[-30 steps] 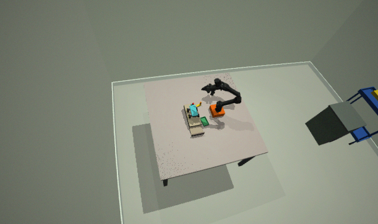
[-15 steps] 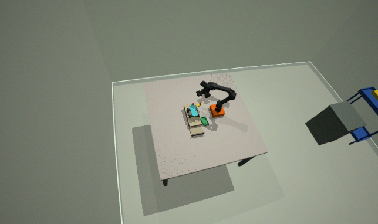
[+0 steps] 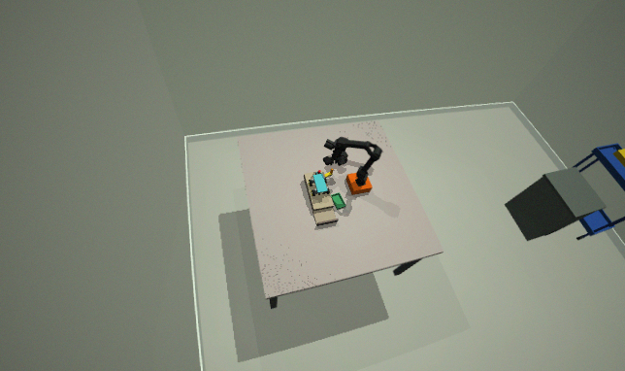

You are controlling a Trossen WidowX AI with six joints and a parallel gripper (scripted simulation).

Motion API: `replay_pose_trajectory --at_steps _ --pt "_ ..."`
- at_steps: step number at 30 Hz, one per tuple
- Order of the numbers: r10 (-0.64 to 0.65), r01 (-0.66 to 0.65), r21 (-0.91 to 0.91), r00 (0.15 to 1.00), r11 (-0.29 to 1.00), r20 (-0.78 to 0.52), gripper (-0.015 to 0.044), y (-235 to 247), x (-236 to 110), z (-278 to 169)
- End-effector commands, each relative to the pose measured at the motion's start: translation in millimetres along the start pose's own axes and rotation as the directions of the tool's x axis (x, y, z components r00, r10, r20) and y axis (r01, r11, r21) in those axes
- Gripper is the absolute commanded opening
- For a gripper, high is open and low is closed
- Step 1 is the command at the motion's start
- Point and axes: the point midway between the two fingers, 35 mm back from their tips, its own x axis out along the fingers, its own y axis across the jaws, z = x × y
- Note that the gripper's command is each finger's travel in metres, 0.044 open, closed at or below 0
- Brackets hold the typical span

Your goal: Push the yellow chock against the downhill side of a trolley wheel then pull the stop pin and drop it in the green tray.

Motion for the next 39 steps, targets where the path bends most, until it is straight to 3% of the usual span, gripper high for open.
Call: replay_pose_trajectory --at_steps 1,19,39 --pt "0.027 -0.027 0.01 0.999 1.0 0.021 0.019 4.1 5.0 1.1" --pt "0.027 -0.027 0.01 0.999 1.0 0.021 0.019 5.3 49.4 2.1" --pt "0.027 -0.027 0.01 0.999 1.0 0.021 0.019 5.7 72.9 2.5"
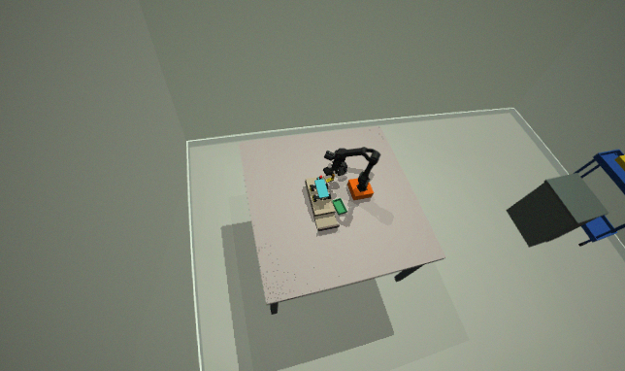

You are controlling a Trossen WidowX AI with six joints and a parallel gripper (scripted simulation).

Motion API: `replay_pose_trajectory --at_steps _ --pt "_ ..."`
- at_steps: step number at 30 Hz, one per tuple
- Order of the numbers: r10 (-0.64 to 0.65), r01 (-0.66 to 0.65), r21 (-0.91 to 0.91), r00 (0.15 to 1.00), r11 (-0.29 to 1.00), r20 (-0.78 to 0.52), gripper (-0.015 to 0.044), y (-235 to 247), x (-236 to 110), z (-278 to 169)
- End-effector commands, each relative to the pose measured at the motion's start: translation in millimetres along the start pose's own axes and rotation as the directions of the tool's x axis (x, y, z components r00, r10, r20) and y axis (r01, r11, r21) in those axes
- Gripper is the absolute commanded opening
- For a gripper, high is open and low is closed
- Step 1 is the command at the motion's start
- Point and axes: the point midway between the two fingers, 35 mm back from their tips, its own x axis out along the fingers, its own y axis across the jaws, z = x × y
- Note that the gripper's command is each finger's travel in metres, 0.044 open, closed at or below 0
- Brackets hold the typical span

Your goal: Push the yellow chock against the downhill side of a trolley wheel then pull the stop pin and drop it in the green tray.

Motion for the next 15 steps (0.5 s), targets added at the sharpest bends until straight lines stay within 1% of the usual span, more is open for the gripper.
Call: replay_pose_trajectory --at_steps 1,15 --pt "0.011 -0.011 0.004 1.0 1.0 0.004 0.019 1.7 9.7 0.5" --pt "0.011 -0.011 0.004 1.0 1.0 0.004 0.019 2.0 18.9 0.7"
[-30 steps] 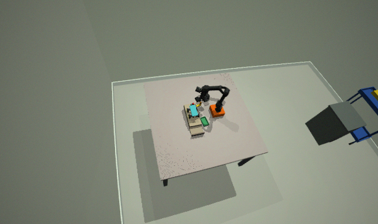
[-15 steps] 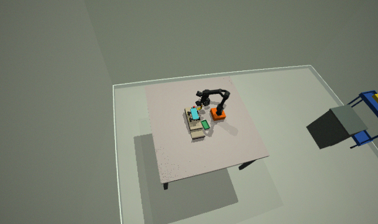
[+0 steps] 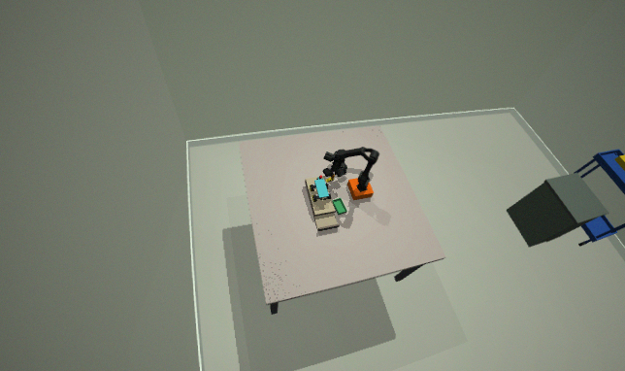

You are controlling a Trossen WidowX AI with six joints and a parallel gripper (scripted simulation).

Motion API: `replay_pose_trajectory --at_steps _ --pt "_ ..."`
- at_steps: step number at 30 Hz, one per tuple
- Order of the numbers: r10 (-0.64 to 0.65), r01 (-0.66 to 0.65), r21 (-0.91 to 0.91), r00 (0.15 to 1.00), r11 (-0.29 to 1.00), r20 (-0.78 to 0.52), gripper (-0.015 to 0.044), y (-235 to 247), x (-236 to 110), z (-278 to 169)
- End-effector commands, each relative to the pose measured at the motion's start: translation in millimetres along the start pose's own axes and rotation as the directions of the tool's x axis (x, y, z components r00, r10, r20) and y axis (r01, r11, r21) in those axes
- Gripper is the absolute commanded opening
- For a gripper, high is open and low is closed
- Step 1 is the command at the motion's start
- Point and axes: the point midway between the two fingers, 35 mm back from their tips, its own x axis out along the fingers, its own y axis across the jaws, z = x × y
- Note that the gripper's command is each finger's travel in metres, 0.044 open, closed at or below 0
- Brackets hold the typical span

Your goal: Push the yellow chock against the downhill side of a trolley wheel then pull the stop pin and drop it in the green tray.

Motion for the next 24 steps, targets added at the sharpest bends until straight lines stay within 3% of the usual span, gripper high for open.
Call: replay_pose_trajectory --at_steps 1,18,24 --pt "0.008 -0.008 0.003 1.0 1.0 0.001 0.019 1.0 5.9 -0.2" --pt "0.008 -0.008 0.003 1.0 1.0 0.001 0.019 1.5 25.9 0.1" --pt "0.0 0.0 0.0 1.0 1.0 -0.001 0.0052 0.1 22.4 -0.1"
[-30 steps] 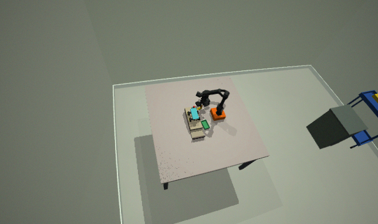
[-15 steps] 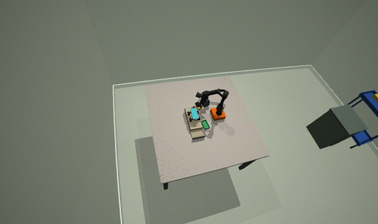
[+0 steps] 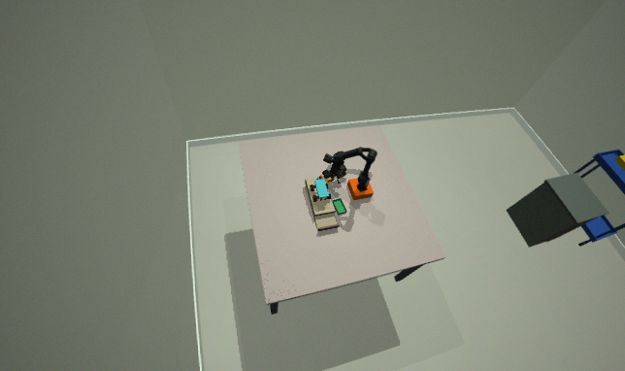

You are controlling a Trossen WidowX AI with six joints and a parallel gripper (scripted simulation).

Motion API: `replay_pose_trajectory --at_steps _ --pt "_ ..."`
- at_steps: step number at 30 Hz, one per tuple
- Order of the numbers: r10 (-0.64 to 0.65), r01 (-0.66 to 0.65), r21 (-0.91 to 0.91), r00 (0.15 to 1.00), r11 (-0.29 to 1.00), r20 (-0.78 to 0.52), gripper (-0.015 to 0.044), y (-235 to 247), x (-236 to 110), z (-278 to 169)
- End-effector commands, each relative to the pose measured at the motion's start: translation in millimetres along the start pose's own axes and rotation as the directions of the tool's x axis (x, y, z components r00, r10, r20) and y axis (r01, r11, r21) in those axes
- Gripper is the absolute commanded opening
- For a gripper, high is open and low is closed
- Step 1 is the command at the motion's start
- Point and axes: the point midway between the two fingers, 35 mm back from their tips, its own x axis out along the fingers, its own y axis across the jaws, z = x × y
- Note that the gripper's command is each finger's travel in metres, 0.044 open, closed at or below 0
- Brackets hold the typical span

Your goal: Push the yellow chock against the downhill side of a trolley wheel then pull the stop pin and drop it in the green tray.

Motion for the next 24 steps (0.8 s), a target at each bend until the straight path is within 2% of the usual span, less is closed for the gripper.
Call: replay_pose_trajectory --at_steps 1,8,24 --pt "0.0 0.0 0.0 1.0 1.0 -0.001 0.0045 -0.1 -0.5 -0.2" --pt "0.0 0.0 0.0 1.0 1.0 -0.001 0.0 -0.1 -1.5 -0.2" --pt "0.008 -0.008 0.003 1.0 1.0 0.001 0.0 2.1 -51.4 4.6"
